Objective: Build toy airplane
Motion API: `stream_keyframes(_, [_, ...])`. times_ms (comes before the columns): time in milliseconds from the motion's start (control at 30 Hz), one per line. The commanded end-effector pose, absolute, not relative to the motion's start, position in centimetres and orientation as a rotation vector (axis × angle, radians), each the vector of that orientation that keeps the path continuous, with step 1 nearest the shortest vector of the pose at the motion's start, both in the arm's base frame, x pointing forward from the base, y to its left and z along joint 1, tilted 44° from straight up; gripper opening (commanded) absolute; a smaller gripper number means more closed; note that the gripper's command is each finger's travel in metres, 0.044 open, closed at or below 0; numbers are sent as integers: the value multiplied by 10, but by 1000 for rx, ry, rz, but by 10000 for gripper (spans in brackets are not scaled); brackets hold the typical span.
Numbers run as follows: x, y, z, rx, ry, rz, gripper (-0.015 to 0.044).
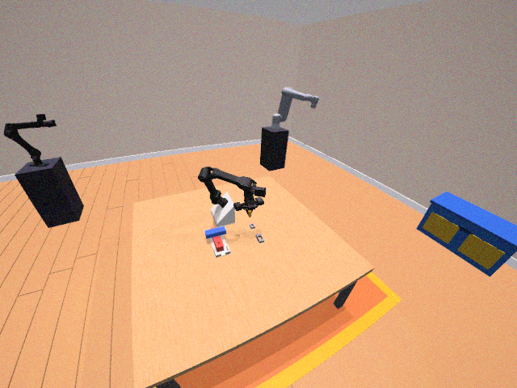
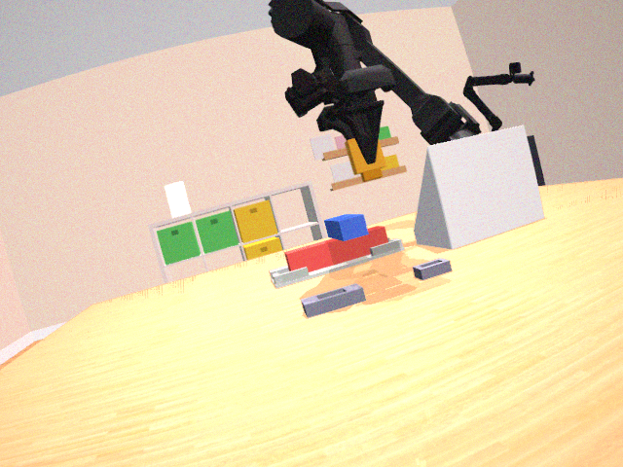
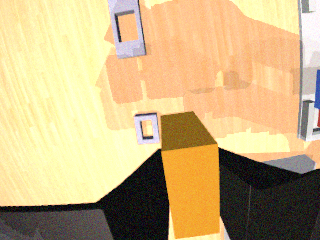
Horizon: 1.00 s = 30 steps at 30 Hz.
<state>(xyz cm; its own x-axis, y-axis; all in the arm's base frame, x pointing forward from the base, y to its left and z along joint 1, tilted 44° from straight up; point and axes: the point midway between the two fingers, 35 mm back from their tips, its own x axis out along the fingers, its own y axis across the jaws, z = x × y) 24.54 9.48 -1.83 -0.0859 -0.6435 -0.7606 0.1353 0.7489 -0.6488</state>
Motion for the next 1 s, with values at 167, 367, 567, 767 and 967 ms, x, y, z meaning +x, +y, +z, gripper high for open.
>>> stream_keyframes(167, [259, 77, -7, -421, 1533, -664, 0])
stream_keyframes(367, [267, 65, 0, -416, 1536, -657, 0])
stream_keyframes(567, [275, 53, 7, -416, 1534, -651, 0])
stream_keyframes(767, [282, 39, 16, -417, 1530, -647, 0])
stream_keyframes(967, [288, 25, 24, -419, 1526, -646, 0])
